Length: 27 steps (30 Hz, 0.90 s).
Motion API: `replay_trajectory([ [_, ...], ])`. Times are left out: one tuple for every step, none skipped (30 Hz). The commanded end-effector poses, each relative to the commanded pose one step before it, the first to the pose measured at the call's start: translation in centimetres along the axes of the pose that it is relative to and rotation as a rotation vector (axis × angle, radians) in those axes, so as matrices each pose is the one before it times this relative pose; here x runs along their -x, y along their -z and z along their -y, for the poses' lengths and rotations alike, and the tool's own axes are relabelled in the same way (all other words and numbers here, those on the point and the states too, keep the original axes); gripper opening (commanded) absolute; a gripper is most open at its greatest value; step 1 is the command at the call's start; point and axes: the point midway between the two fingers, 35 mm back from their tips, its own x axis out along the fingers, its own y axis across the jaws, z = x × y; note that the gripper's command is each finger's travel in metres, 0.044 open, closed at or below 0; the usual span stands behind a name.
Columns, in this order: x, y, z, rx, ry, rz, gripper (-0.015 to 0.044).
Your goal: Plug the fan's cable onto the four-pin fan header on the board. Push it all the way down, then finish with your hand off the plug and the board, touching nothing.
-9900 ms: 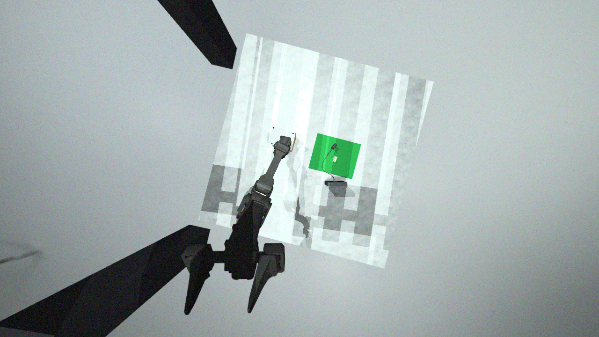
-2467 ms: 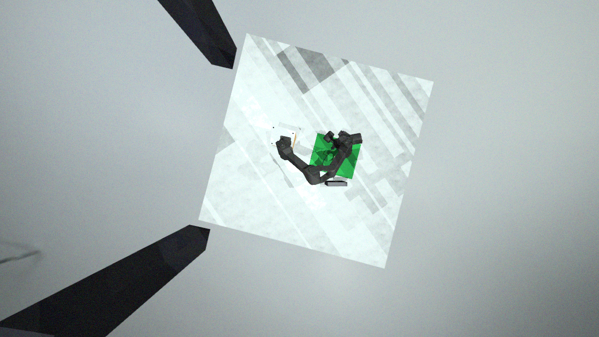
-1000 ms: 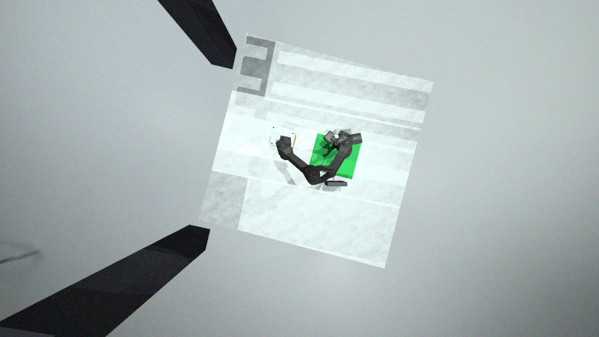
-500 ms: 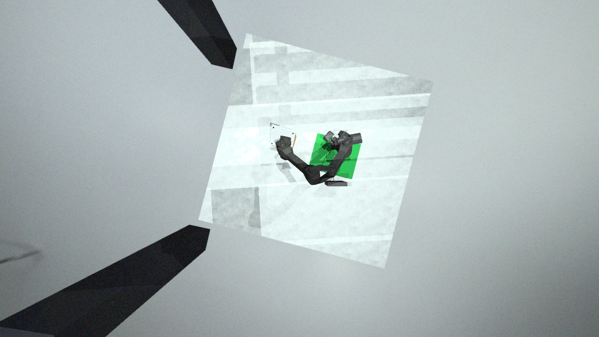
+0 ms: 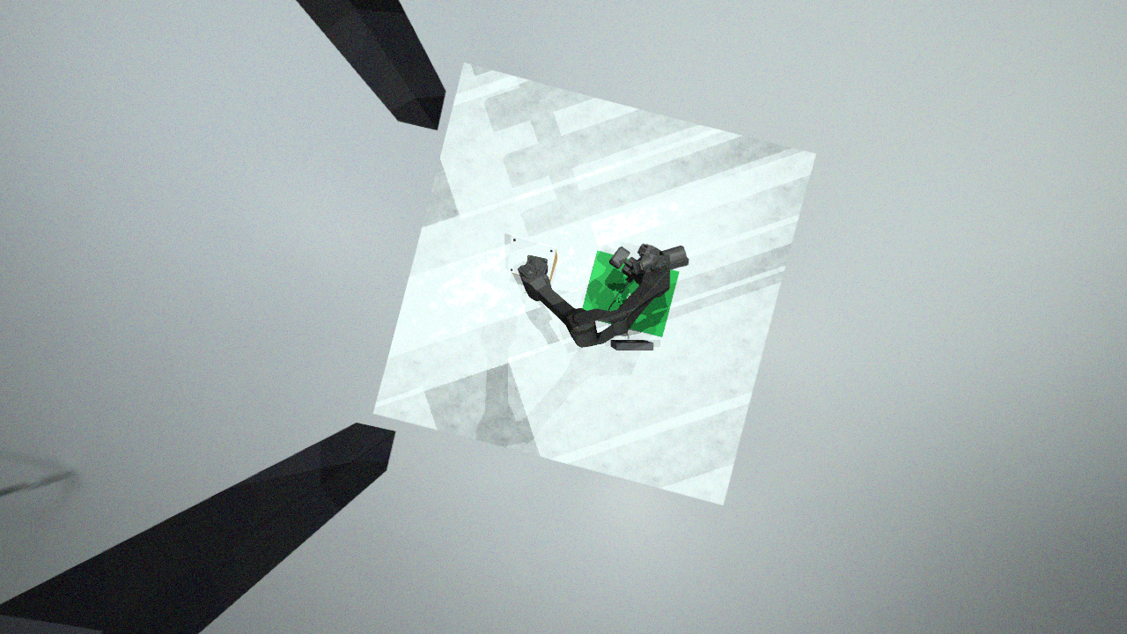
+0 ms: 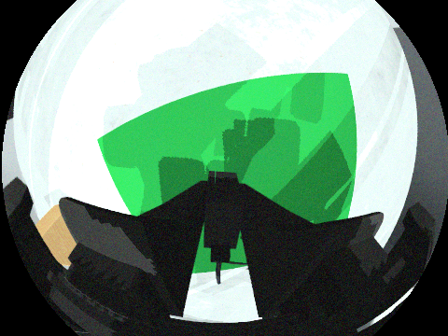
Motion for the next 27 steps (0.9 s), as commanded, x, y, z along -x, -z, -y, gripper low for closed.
replay_trajectory([
  [0.216, 2.454, 2.452, 0.0953, 0.00428, 0.00495, 0.0000],
  [-0.015, 0.697, 0.439, 0.0336, 0.00018, -0.00061, 0.0000],
  [-0.020, 0.725, 0.399, 0.0335, 0.00015, -0.00091, 0.0000],
  [-0.025, 0.752, 0.358, 0.0335, 0.00009, -0.00121, 0.0000],
  [-0.030, 0.777, 0.315, 0.0335, -0.00001, -0.00151, 0.0000],
  [-0.028, 0.645, 0.220, 0.0271, -0.00009, -0.00143, 0.0000],
  [-0.018, 0.393, 0.115, 0.0162, -0.00010, -0.00095, 0.0000],
  [-0.006, 0.132, 0.035, 0.0054, -0.00004, -0.00033, 0.0000],
  [0.000, 0.000, 0.000, 0.0000, 0.00000, 0.00000, 0.0000],
  [0.000, 0.000, 0.000, 0.0000, 0.00000, 0.00000, 0.0000],
  [0.000, 0.000, 0.000, 0.0000, 0.00000, 0.00000, 0.0000],
  [0.000, 0.000, 0.000, 0.0000, 0.00000, 0.00000, 0.0000],
  [-0.100, 0.001, 0.000, 0.0000, 0.00000, -0.00005, 0.0000],
  [0.000, 0.000, 0.000, 0.0000, 0.00000, 0.00000, 0.0000],
  [0.000, 0.000, 0.000, 0.0000, 0.00000, 0.00000, 0.0000],
  [0.000, 0.000, 0.000, 0.0000, 0.00000, 0.00000, 0.0000],
  [0.000, 0.000, 0.000, 0.0000, 0.00000, 0.00000, 0.0000],
  [0.000, 0.000, 0.000, 0.0000, 0.00000, 0.00000, 0.0000],
  [0.000, 0.000, 0.000, 0.0000, 0.00000, 0.00000, 0.0000],
  [0.000, 0.000, 0.000, 0.0000, 0.00000, 0.00000, 0.0000],
  [0.000, 0.000, 0.000, 0.0000, 0.00000, 0.00000, 0.0000],
  [0.000, 0.000, 0.000, 0.0000, 0.00000, 0.00000, 0.0000],
  [0.000, 0.000, 0.000, 0.0000, 0.00000, 0.00000, 0.0000],
  [0.123, -0.245, 0.050, 0.0006, 0.00004, 0.00017, 0.0000],
  [0.087, -0.173, 0.034, 0.0004, 0.00002, 0.00010, 0.0000],
  [0.036, -0.073, 0.014, 0.0002, 0.00001, 0.00003, 0.0000],
  [0.000, 0.000, 0.000, 0.0000, 0.00000, 0.00000, 0.0000],
])
